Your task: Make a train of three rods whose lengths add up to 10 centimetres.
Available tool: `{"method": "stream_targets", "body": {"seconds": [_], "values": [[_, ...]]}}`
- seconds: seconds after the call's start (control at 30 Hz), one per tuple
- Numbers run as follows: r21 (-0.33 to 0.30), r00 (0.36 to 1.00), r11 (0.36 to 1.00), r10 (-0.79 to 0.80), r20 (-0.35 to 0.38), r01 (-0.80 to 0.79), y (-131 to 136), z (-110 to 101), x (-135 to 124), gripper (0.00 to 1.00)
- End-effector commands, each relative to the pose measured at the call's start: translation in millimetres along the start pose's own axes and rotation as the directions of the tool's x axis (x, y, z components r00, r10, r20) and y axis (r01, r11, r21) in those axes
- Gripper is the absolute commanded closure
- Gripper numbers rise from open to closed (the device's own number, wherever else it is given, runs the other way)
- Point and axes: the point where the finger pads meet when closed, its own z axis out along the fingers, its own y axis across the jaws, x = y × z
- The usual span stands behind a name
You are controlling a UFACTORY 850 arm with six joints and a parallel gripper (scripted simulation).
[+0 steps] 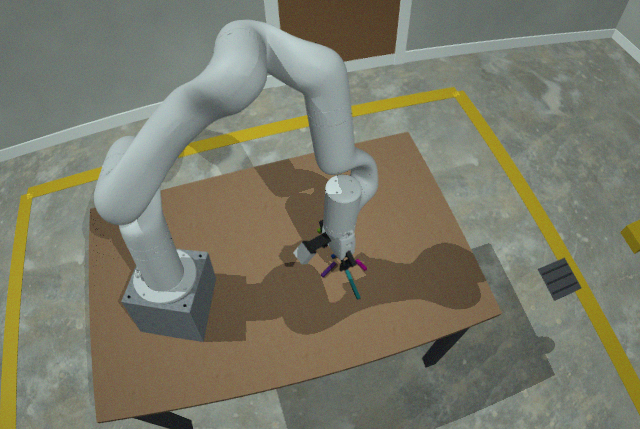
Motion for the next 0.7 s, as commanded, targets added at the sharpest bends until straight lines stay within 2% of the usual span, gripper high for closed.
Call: {"method": "stream_targets", "body": {"seconds": [0.0, 0.23, 0.57, 0.6, 0.67], "values": [[-0.006, 0.993, 0.995, -0.095, 0.071, 0.095, 2.1, 0.6, 5.0, 0.0], [0.009, 0.968, 0.97, -0.245, 0.062, 0.245, 6.2, 2.5, 15.7, 0.0], [0.011, 0.96, 0.962, -0.273, 0.059, 0.273, 7.0, 2.9, 17.8, 0.0], [0.011, 0.96, 0.962, -0.273, 0.059, 0.273, 7.0, 2.9, 17.8, 0.76], [0.011, 0.96, 0.962, -0.273, 0.059, 0.273, 7.0, 2.9, 17.8, 0.76]]}}
